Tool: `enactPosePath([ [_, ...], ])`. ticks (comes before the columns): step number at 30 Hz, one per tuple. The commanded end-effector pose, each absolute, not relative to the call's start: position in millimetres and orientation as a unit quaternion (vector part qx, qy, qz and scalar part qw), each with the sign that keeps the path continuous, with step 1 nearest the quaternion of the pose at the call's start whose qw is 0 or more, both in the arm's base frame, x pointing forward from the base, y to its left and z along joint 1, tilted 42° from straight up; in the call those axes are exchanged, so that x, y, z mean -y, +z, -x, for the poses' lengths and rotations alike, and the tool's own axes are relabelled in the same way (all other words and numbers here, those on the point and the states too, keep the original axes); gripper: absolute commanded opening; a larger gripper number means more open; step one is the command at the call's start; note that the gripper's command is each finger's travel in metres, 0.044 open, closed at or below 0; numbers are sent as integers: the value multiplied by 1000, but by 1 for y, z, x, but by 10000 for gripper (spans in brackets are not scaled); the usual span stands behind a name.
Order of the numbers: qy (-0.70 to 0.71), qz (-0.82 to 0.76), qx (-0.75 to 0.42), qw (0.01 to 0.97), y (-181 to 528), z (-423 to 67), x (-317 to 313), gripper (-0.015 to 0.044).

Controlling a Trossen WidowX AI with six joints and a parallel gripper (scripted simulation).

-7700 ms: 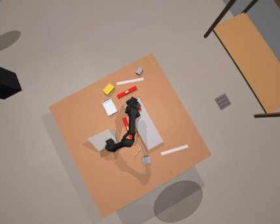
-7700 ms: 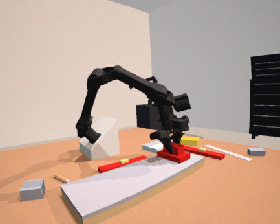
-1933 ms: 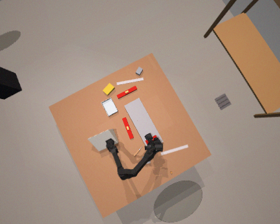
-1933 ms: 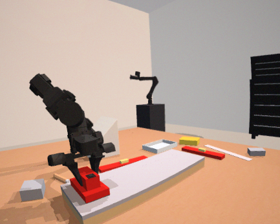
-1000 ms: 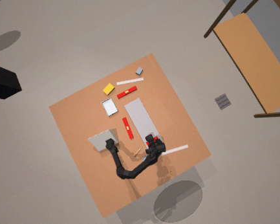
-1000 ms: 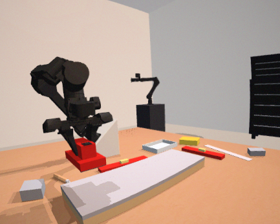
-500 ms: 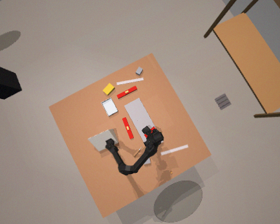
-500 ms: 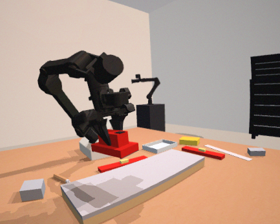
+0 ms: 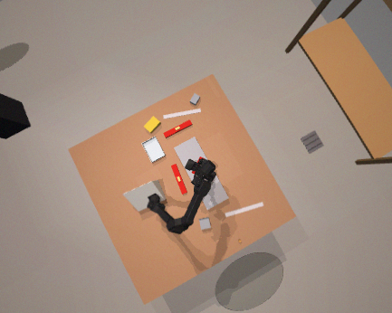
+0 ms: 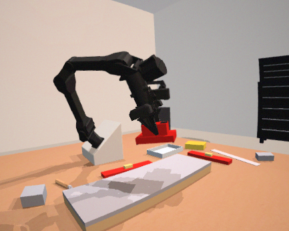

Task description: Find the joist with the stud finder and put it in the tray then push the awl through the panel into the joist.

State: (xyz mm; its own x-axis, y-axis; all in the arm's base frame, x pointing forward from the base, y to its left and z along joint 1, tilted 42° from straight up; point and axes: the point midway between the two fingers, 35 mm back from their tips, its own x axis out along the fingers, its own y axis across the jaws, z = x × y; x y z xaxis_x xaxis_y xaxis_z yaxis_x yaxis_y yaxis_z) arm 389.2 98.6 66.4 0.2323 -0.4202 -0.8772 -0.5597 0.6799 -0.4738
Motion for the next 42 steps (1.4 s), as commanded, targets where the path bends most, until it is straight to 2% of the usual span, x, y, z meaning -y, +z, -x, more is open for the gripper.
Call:
enactPosePath([
  [1, 94, 414, -617, 662, 47, -380, -129, 0],
  [11, 190, 460, -621, 606, -10, -339, -198, 0],
  [23, 289, 512, -618, 522, -75, -268, -259, 0],
  [42, 395, 581, -604, 376, -160, -140, -295, 0],
])
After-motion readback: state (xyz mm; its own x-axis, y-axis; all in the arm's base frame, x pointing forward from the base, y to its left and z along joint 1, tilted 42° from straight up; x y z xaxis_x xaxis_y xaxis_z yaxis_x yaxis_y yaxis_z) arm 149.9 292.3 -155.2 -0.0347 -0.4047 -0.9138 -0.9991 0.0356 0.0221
